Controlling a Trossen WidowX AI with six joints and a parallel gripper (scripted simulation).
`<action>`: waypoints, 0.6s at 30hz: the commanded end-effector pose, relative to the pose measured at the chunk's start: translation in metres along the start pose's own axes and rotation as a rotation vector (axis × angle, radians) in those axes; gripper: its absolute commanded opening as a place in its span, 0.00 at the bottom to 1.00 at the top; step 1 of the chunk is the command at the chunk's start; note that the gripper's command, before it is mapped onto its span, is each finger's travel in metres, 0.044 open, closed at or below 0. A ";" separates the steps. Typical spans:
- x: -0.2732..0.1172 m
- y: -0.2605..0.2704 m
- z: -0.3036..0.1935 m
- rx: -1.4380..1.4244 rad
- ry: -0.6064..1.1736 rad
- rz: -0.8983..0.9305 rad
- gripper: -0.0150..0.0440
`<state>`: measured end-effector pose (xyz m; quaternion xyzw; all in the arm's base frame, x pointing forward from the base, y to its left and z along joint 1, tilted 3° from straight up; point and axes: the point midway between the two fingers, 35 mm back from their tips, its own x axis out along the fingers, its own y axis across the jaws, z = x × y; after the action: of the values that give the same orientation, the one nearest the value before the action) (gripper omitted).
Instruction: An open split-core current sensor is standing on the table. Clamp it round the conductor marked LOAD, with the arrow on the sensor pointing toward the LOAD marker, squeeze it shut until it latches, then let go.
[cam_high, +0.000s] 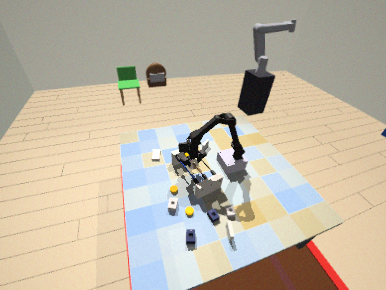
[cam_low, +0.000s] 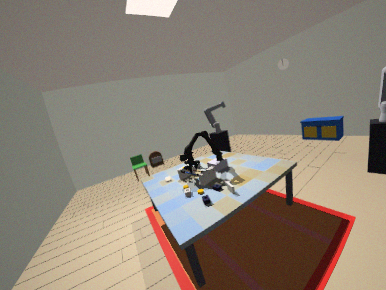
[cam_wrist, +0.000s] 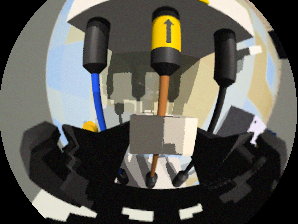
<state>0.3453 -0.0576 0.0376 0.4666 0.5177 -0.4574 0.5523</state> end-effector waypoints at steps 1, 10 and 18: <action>0.000 0.000 0.000 0.000 0.000 0.000 0.70; -0.018 0.000 0.005 0.006 -0.021 0.119 1.00; -0.018 0.000 0.007 0.007 -0.028 0.160 1.00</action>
<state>0.3489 -0.0641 0.0598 0.5004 0.4692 -0.4237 0.5916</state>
